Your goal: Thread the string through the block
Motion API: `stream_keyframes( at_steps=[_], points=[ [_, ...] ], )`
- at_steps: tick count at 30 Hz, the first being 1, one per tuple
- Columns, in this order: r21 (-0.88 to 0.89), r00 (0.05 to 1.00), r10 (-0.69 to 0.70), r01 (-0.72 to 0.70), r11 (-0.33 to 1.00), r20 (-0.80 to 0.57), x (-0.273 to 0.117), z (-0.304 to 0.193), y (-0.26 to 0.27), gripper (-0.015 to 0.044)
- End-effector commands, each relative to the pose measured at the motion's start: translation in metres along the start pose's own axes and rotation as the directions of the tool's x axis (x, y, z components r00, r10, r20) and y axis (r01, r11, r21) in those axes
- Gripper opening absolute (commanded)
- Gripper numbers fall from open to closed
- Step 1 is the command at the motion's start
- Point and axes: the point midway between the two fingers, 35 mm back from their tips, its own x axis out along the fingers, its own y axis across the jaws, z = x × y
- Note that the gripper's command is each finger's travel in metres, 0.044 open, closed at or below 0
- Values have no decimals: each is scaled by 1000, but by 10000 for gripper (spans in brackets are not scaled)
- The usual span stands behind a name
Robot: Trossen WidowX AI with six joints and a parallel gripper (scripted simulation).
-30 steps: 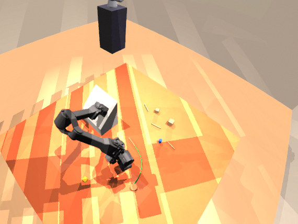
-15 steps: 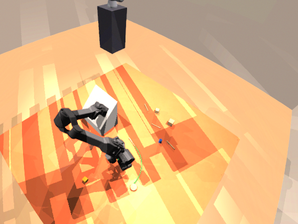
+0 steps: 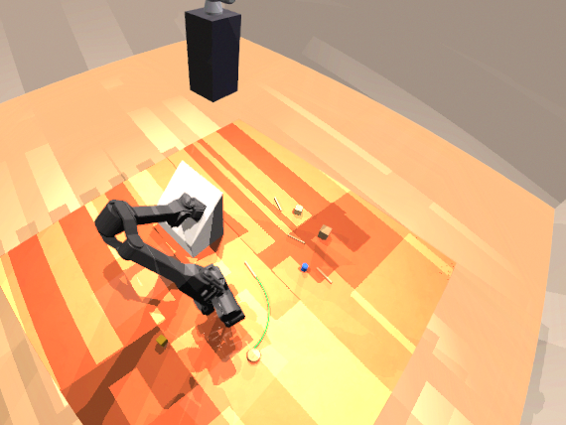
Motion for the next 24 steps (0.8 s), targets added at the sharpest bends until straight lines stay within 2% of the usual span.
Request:
stream_keyframes(
  at_steps=[1,24],
  points=[
    [-6,998,-2,1,1000,-62,1,3,0,0],
    [-10,911,-5,1,1000,-412,8,24,0,0]
  ],
)
